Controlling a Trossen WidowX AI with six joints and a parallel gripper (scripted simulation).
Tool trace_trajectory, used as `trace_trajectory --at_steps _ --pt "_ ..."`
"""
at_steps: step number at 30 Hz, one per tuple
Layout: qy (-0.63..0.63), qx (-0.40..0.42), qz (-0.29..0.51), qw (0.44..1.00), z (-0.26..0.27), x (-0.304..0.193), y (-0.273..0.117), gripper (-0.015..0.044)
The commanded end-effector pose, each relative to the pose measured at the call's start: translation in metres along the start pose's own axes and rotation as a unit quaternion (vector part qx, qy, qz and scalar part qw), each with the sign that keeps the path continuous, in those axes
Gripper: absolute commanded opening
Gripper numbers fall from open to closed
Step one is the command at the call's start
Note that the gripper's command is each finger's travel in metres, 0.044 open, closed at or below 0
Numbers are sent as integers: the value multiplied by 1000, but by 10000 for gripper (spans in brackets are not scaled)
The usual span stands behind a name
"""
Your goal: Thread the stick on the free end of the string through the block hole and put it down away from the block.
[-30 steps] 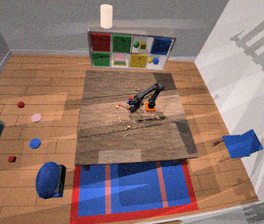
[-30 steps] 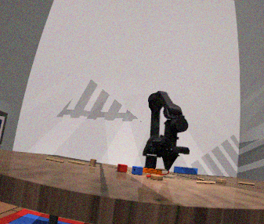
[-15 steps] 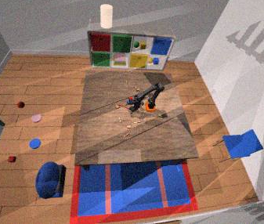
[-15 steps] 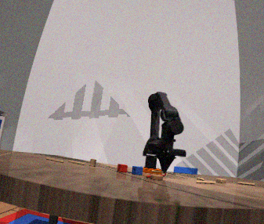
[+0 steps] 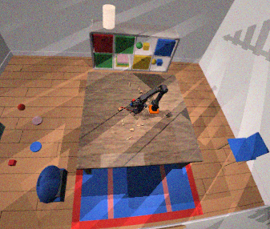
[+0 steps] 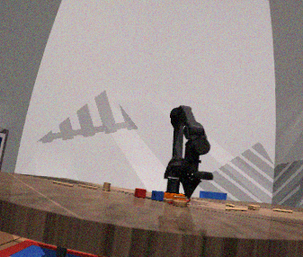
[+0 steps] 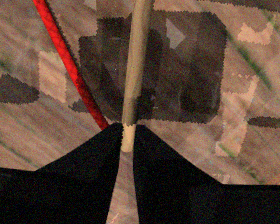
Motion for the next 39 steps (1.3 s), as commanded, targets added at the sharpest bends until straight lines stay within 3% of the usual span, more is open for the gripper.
trace_trajectory --at_steps 1,39 --pt "-2 -2 4 1000 0 1 1 0" --pt "-2 -2 1 1000 12 48 0 0"
Point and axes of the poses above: the point midway between the two fingers, 35 mm back from their tips, its own y axis out along the fingers, its own z axis across the jaws, x = y × z, the point moved 3 cm from there along -y, back along the fingers, and after that the axes turned 15 degrees about y, right-handed, at the moved point
